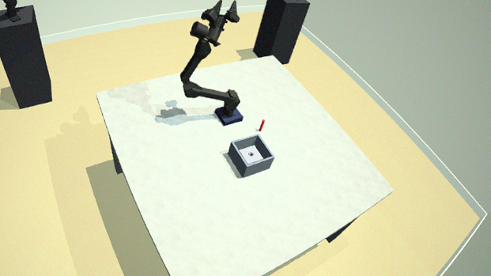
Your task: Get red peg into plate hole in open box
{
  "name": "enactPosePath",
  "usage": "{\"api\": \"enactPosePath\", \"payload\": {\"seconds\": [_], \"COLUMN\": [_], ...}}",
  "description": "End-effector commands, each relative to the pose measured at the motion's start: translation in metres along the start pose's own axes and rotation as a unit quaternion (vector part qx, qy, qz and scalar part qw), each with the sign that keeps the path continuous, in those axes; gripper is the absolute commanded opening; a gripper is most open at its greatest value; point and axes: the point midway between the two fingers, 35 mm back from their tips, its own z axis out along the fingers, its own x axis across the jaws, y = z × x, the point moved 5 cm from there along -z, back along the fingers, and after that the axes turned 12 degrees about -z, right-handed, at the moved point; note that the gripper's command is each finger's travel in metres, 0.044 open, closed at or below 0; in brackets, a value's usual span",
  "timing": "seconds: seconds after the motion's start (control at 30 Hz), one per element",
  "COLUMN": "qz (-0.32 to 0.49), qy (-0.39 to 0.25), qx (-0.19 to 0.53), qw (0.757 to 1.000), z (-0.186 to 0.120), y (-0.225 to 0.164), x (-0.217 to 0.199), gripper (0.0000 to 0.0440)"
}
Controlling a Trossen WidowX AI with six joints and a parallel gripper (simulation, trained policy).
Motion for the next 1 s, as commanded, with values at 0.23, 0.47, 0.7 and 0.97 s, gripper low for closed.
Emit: {"api": "enactPosePath", "payload": {"seconds": [0.23, 0.47, 0.7, 0.97], "qz": [0.083, 0.126, 0.168, 0.206], "qy": [-0.103, -0.175, -0.249, -0.335], "qx": [0.139, 0.222, 0.298, 0.376], "qw": [0.981, 0.951, 0.906, 0.839], "z": [0.016, 0.011, -0.004, -0.032], "y": [-0.089, -0.146, -0.201, -0.257], "x": [-0.023, -0.038, -0.052, -0.065], "gripper": [0.0440, 0.0440, 0.0440, 0.0440]}}
